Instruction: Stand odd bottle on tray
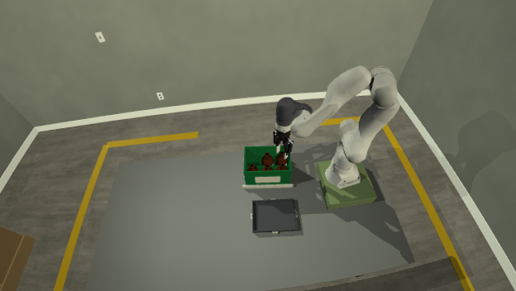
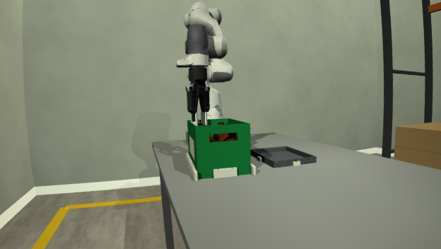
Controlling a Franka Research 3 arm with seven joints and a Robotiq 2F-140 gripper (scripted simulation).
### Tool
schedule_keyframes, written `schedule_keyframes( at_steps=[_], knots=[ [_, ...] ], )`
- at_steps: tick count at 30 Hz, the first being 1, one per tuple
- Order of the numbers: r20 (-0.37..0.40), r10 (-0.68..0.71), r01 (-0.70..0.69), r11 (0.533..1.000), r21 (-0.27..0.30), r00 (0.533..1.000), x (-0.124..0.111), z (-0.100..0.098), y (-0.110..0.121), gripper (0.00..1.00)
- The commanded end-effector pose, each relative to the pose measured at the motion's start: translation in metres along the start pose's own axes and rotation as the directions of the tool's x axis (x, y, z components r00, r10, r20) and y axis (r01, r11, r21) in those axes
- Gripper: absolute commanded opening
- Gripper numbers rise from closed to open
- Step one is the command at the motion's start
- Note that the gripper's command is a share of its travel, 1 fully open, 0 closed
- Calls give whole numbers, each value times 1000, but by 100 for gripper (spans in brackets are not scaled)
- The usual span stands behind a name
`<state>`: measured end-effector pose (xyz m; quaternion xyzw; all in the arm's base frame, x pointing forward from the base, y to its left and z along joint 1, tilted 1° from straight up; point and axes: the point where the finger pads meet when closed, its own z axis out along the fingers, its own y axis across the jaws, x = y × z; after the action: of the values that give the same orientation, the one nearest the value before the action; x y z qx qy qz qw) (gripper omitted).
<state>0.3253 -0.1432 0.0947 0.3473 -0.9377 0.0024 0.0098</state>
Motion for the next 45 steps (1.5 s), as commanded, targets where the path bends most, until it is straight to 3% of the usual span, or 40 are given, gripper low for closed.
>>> schedule_keyframes(
  at_steps=[1, 29, 36, 45],
  knots=[
    [0, -4, 4, 1000, -1, 1000, 1, 1, 0, 44],
    [0, -4, 4, 1000, -1, 1000, 1, -1, 0, 44],
    [0, -4, 4, 1000, -1, 1000, 1, -8, 0, 44],
    [0, -4, 4, 1000, -1, 1000, 1, -33, 0, 44]
  ],
)
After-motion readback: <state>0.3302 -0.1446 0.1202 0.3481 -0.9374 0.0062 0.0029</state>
